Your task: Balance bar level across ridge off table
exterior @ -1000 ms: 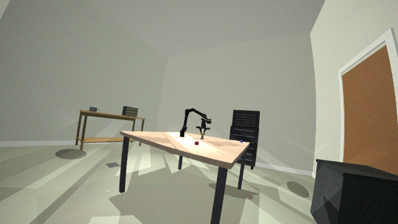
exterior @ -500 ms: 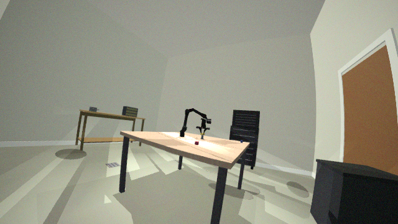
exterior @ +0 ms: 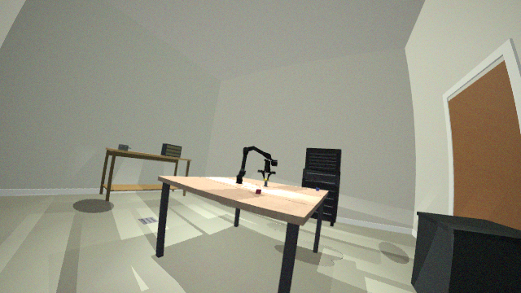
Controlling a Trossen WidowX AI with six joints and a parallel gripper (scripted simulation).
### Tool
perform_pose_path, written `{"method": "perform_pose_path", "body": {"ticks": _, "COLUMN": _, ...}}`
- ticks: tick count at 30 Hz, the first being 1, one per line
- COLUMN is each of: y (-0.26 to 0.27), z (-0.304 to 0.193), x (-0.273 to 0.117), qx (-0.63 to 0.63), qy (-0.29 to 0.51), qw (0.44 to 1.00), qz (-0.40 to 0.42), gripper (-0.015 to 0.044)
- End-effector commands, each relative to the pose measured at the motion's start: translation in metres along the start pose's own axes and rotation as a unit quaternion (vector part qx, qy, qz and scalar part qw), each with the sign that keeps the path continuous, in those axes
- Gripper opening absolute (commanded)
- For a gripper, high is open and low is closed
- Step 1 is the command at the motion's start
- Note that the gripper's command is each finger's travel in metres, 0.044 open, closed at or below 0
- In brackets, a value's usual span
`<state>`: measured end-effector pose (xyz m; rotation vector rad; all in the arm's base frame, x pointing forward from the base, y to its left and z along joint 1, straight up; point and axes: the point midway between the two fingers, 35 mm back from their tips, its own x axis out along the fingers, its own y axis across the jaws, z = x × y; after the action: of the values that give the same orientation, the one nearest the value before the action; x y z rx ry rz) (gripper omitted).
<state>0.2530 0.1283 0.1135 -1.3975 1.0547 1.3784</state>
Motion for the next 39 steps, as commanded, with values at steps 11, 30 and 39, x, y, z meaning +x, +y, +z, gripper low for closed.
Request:
{"method": "perform_pose_path", "body": {"ticks": 11, "y": -0.0001, "z": 0.0001, "x": 0.0016, "qx": -0.001, "qy": 0.0, "qw": 1.0, "qz": 0.0, "gripper": 0.0}}
{"method": "perform_pose_path", "body": {"ticks": 30, "y": -0.0001, "z": 0.0002, "x": 0.0031, "qx": -0.001, "qy": 0.0, "qw": 1.0, "qz": 0.0, "gripper": 0.0}}
{"method": "perform_pose_path", "body": {"ticks": 39, "y": -0.0001, "z": 0.0002, "x": 0.0039, "qx": -0.001, "qy": 0.0, "qw": 1.0, "qz": 0.0, "gripper": 0.0}}
